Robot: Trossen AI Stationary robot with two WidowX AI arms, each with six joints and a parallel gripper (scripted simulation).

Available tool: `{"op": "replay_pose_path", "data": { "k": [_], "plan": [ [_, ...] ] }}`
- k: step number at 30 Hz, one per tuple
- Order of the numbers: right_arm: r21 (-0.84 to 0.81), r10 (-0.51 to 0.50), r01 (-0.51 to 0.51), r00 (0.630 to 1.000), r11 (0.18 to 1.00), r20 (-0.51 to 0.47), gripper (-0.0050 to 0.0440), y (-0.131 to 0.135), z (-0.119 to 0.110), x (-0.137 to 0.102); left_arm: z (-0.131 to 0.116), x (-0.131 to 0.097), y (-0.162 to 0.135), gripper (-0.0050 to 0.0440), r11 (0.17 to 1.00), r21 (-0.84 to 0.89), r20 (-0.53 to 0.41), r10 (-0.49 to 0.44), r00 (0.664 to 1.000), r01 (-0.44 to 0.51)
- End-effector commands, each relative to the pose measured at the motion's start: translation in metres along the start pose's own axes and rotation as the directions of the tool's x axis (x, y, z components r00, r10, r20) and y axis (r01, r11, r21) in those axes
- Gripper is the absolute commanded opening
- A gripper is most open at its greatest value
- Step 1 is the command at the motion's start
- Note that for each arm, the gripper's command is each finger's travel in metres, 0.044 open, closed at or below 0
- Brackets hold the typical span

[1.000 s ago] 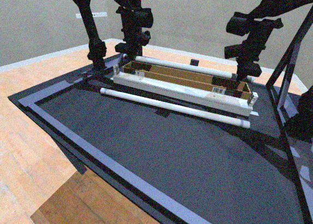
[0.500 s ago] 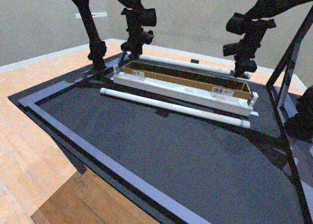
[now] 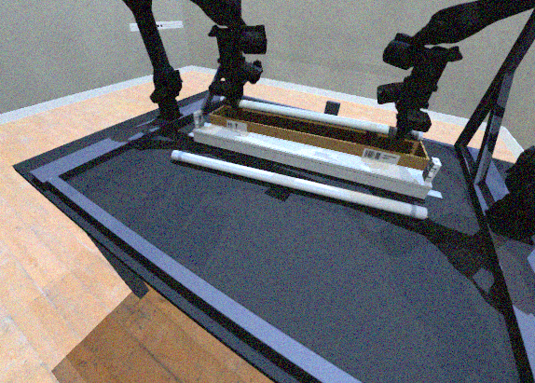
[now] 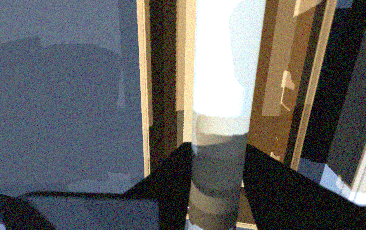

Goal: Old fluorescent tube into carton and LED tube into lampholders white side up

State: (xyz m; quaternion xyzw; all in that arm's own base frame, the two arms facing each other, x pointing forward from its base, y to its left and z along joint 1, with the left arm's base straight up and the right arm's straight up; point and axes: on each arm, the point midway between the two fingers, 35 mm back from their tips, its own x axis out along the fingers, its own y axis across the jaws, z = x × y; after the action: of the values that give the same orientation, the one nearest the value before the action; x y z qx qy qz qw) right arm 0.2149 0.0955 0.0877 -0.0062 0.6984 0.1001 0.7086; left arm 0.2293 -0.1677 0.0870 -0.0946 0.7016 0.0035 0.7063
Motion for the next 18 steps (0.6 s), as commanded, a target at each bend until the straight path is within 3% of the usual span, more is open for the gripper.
{"op": "replay_pose_path", "data": {
  "k": [1,18],
  "plan": [
    [0.002,-0.003,0.003,1.0,1.0,0.021,0.0085,-0.001,0.004,0.006,0.003,0.007,-0.001,0.0087,1.0,0.002,0.017,-0.008,1.0,0.008],
    [0.004,-0.014,0.014,1.0,1.0,-0.003,0.0085,-0.005,0.005,0.038,0.002,0.038,0.003,0.0087,1.0,0.002,0.017,-0.008,1.0,0.008]
  ]
}}
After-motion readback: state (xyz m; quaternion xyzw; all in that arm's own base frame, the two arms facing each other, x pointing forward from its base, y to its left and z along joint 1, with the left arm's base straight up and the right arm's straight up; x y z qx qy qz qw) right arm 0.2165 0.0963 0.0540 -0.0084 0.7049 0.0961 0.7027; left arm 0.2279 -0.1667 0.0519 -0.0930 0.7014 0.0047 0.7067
